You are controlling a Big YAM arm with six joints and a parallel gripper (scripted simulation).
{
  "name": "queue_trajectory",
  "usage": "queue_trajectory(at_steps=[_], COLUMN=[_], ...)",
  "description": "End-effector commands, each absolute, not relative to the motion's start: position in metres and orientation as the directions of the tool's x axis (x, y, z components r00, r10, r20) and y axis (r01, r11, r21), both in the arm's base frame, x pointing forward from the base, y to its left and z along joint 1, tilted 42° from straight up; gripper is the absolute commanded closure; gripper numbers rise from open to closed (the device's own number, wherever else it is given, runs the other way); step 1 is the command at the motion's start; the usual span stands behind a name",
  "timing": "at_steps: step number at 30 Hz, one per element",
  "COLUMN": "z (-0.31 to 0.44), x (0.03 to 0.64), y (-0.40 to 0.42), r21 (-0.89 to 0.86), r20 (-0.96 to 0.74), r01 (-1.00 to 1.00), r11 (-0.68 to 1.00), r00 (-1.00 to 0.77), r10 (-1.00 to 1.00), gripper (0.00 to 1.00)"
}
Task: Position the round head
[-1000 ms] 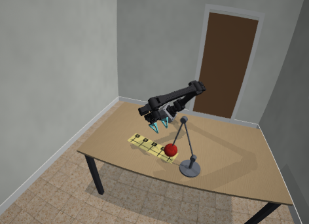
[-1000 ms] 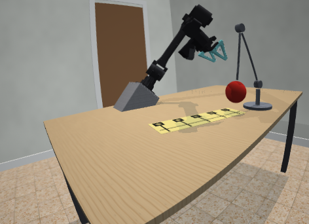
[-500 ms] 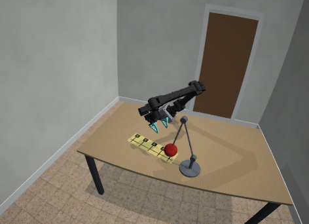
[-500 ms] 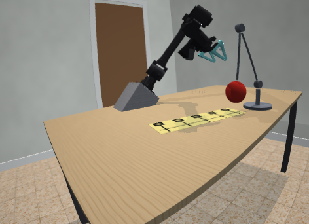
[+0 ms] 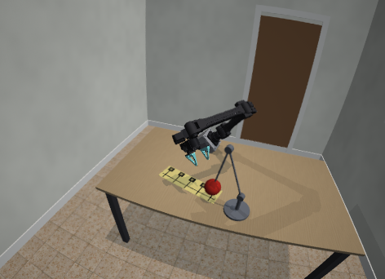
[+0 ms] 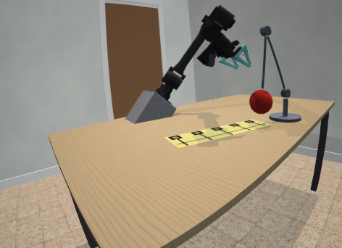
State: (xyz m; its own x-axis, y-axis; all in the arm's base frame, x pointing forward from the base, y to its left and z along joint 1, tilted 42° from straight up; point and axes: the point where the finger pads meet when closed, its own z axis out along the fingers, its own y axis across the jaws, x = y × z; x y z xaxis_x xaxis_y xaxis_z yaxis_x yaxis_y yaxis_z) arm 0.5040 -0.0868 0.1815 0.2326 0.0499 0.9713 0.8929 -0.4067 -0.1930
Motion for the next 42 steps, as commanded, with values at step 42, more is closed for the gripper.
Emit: queue_trajectory(at_steps=[42], z=[0.223], x=[0.512], y=[-0.1], r21=[-0.094], r20=[0.995], r01=[0.97], r11=[-0.224], r00=[0.085], r10=[-0.046], gripper=[0.0])
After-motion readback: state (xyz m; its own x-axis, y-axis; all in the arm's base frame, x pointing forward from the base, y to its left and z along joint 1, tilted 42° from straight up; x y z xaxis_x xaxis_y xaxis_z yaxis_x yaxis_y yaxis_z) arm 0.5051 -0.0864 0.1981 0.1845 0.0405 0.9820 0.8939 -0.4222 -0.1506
